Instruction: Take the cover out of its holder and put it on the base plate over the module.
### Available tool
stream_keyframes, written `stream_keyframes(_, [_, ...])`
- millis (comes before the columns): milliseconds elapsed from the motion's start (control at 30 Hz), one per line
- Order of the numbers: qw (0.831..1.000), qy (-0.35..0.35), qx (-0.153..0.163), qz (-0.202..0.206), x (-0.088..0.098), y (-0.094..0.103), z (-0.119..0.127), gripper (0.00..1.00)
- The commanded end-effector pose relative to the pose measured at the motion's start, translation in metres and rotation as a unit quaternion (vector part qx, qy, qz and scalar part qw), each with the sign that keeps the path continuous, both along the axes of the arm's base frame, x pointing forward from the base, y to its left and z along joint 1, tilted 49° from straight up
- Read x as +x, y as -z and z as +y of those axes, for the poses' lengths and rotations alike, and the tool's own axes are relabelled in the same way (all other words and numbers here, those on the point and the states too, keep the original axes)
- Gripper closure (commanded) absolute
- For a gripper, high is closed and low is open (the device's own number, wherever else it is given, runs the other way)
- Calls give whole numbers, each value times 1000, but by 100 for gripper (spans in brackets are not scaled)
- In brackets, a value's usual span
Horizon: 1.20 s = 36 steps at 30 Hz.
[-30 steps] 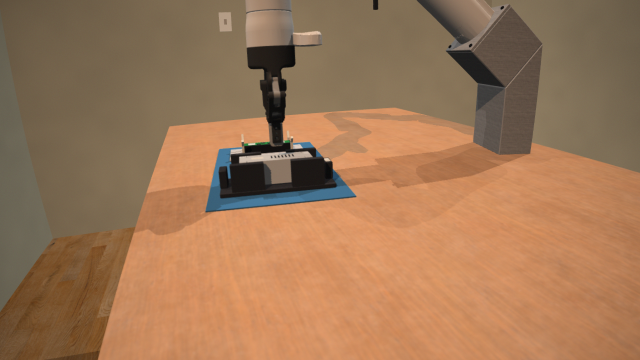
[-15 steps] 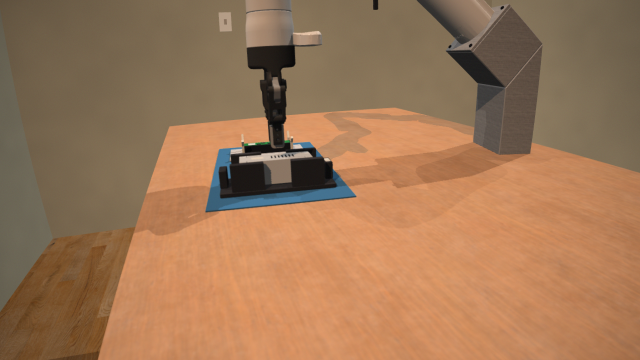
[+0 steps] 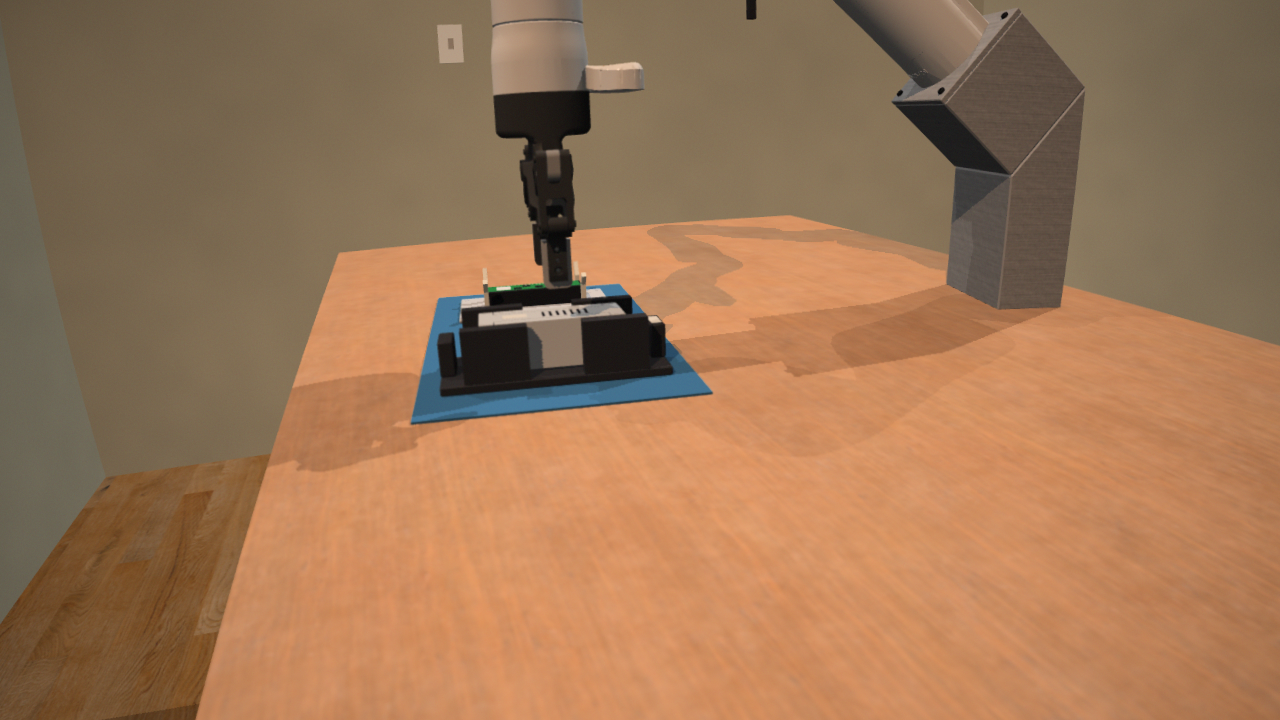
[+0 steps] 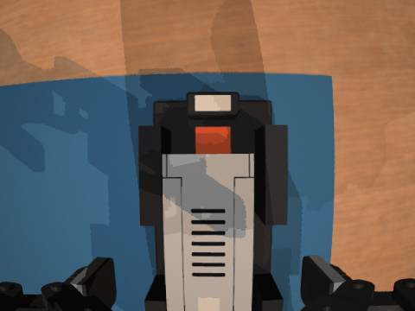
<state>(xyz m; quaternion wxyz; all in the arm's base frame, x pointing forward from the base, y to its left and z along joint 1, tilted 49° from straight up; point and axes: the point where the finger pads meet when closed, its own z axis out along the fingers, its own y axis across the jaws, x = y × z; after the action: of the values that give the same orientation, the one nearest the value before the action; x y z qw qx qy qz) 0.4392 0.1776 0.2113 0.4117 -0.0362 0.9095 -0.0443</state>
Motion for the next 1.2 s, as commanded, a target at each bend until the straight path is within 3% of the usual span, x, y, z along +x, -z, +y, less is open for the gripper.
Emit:
stream_keyframes(0, [1000,0,0,0,0,0,0,0])
stream_keyframes(333, [1000,0,0,0,0,0,0,0])
stream_keyframes(667, [1000,-2,4,-3,40,30,1,0])
stream_keyframes(1167, [1000,-3,5,-4,46,35,1,0])
